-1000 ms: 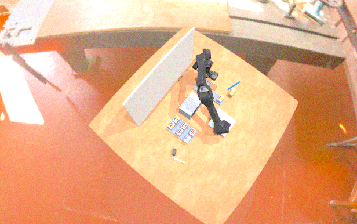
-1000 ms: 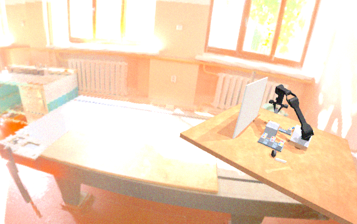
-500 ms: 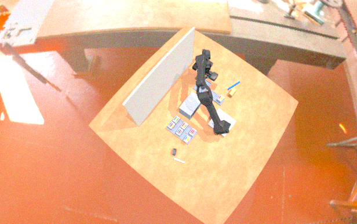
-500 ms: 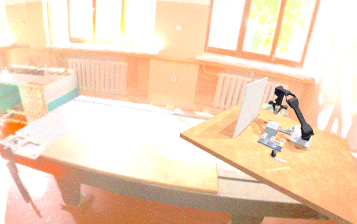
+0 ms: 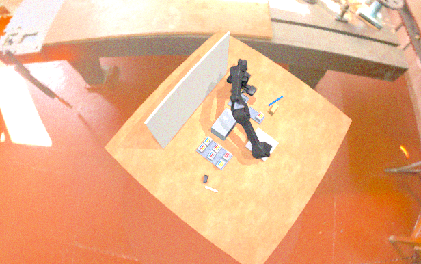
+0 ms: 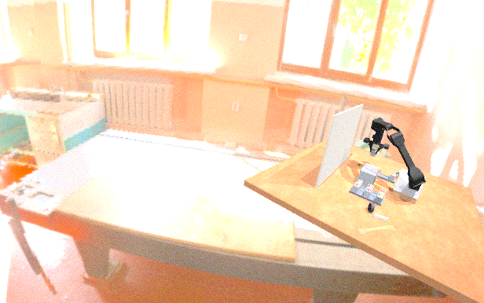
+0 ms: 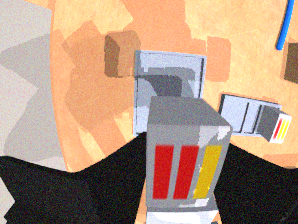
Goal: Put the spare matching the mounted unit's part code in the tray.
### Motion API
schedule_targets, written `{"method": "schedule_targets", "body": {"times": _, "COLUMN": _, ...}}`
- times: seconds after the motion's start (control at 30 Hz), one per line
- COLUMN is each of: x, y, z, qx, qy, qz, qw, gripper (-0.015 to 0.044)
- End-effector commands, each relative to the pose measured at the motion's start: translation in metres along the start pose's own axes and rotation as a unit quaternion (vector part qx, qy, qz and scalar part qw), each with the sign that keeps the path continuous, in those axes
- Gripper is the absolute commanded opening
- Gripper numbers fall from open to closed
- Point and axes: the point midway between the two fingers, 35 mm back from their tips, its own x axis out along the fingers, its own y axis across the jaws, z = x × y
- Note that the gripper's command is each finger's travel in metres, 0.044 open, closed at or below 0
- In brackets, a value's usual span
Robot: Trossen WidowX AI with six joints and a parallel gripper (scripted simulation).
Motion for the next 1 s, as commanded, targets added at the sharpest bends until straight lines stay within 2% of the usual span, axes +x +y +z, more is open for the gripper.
{"method": "schedule_targets", "body": {"times": 0.0, "x": 0.003, "y": 0.001, "z": 0.000, "qx": 0.002, "qy": 0.001, "qz": 0.002, "qw": 1.000, "gripper": 0.0000}}
{"method": "schedule_targets", "body": {"times": 0.97, "x": 0.026, "y": 0.003, "z": 0.001, "qx": 0.002, "qy": 0.001, "qz": 0.003, "qw": 1.000, "gripper": 0.0000}}
